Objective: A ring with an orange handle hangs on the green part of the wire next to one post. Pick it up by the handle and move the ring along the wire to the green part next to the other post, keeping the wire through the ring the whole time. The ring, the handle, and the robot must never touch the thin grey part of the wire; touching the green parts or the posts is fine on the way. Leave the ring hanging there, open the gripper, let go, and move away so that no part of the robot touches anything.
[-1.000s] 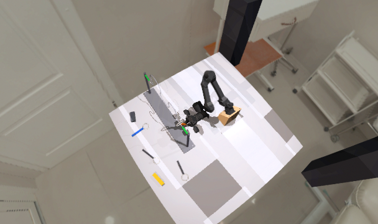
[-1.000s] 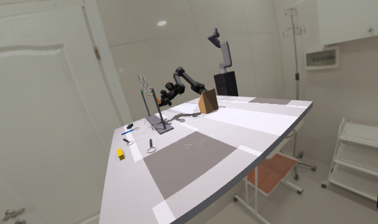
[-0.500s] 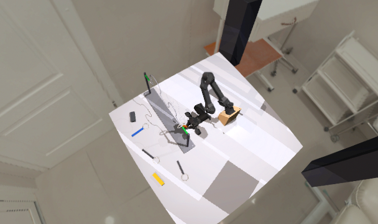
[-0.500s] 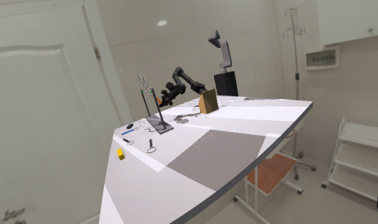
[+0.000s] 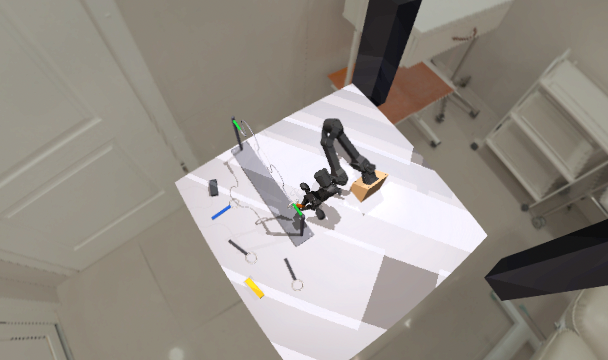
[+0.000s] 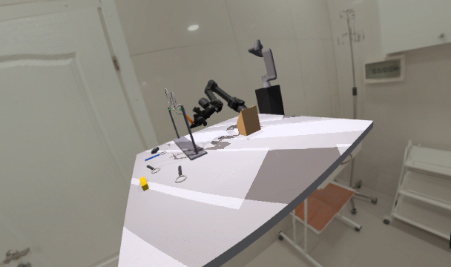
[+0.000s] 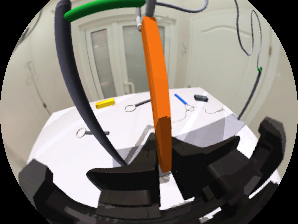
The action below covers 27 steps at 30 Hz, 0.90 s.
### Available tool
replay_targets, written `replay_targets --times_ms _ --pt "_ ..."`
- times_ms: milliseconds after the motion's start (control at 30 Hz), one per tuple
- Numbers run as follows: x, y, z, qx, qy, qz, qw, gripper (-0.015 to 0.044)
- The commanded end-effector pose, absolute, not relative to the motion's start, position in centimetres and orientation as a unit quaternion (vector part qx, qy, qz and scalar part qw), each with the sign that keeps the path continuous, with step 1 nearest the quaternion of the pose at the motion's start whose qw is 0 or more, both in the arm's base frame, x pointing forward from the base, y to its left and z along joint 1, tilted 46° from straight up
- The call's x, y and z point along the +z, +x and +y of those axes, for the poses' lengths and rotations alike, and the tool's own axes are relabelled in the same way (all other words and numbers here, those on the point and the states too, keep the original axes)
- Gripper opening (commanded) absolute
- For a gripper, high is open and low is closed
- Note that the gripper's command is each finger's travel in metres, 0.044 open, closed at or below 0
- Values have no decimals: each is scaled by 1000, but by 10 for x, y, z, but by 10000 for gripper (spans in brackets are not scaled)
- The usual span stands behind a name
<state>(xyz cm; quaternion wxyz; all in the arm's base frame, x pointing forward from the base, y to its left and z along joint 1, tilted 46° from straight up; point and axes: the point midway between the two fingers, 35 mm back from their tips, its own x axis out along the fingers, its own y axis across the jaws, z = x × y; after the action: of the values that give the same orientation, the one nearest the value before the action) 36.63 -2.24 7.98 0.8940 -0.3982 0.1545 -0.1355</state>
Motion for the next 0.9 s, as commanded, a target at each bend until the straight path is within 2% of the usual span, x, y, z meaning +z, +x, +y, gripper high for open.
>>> replay_targets --times_ms 0,867 --pt "77 366 -18 -136 -395 152 896 -150" --pt "56 366 -21 -135 -396 152 896 -150"
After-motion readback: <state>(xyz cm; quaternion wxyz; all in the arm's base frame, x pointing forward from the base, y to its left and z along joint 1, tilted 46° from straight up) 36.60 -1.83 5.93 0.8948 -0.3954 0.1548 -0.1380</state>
